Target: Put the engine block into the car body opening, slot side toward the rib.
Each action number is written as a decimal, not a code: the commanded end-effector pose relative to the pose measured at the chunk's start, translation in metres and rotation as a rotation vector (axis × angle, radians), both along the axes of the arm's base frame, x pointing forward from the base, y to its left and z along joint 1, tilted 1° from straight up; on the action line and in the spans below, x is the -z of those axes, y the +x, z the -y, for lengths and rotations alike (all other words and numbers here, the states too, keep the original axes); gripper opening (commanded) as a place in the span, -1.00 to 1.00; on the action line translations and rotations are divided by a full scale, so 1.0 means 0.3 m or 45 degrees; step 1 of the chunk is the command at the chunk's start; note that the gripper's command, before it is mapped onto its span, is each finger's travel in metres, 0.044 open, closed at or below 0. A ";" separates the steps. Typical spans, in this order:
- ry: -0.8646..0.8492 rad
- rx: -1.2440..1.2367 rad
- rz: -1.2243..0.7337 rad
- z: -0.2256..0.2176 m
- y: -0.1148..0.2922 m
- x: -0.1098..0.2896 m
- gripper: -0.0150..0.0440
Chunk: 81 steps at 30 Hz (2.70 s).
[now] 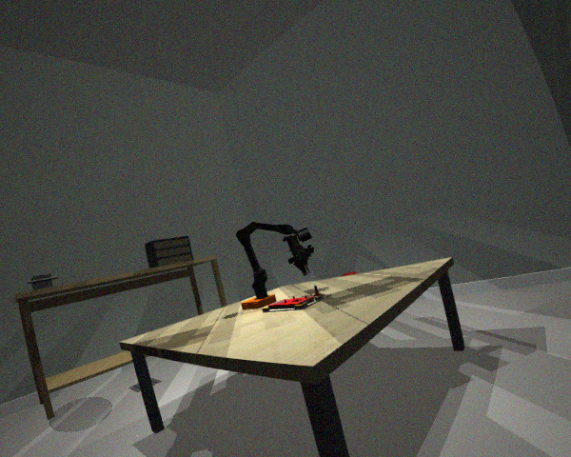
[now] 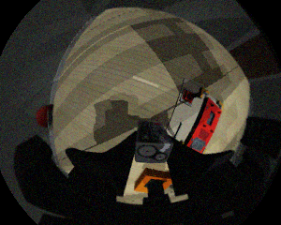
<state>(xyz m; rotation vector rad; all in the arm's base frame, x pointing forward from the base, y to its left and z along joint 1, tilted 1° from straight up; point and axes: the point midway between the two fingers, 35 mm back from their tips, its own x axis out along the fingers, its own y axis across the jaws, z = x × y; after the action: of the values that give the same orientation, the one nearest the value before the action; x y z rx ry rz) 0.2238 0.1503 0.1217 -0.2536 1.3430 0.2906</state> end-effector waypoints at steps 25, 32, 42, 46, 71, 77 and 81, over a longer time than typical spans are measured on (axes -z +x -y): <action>0.244 -0.002 0.649 0.020 -0.056 0.104 -0.49; 0.244 -0.002 0.649 0.020 -0.055 0.147 -0.49; 0.244 -0.002 0.649 0.021 -0.054 0.213 -0.49; 0.244 -0.002 0.649 0.021 -0.053 0.238 -0.49; 0.243 -0.002 0.648 0.022 -0.050 0.395 -0.49; 0.255 0.005 0.661 0.017 -0.044 0.387 -0.40; 0.255 0.005 0.661 0.017 -0.044 0.387 -0.05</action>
<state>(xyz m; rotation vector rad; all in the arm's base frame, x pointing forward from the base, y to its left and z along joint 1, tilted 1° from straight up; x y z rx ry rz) 0.2108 0.1453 0.0053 -0.1441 0.7956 0.3267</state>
